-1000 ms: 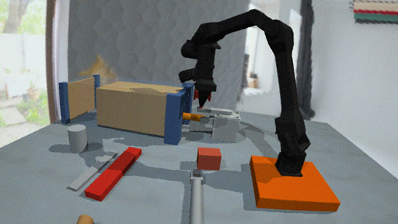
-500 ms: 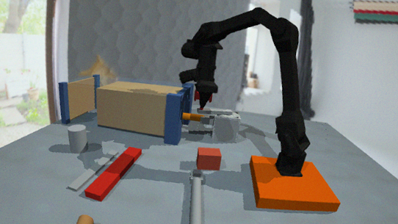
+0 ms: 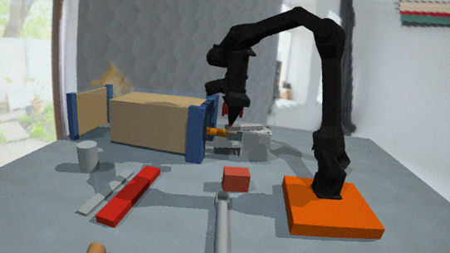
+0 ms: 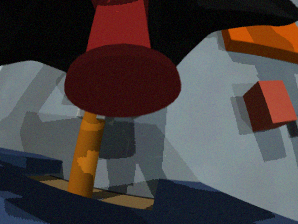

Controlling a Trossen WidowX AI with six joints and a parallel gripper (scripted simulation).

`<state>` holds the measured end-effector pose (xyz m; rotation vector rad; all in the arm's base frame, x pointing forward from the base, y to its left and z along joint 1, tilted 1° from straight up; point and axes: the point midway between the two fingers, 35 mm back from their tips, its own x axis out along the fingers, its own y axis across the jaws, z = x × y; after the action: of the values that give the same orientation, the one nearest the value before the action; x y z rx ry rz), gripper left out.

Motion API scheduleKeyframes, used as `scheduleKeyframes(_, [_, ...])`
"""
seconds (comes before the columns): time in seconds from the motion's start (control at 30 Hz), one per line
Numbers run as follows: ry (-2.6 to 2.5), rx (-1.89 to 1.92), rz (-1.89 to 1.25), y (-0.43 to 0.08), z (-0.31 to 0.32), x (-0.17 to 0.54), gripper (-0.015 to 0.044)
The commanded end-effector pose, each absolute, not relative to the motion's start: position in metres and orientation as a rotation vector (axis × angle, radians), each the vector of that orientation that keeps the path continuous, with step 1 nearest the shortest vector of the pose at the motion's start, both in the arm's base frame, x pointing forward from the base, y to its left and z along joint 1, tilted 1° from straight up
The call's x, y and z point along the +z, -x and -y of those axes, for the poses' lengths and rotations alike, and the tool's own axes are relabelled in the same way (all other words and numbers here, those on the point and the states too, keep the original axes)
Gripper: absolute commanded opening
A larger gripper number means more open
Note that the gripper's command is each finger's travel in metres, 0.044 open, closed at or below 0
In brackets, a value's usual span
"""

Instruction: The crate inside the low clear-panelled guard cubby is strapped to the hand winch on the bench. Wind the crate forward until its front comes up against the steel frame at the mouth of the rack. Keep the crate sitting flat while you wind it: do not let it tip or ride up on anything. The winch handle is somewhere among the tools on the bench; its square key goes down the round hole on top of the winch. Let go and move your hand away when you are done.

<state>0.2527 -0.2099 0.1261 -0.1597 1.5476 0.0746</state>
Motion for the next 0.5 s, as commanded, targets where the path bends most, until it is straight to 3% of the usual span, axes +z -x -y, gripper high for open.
scheduleKeyframes(0.0, [0.137, 0.1, -1.565, -0.241, 0.194, 0.127, 0.0])
scheduleKeyframes(0.47, [0.136, 0.101, -1.566, -0.226, 0.18, 0.126, 0.0])
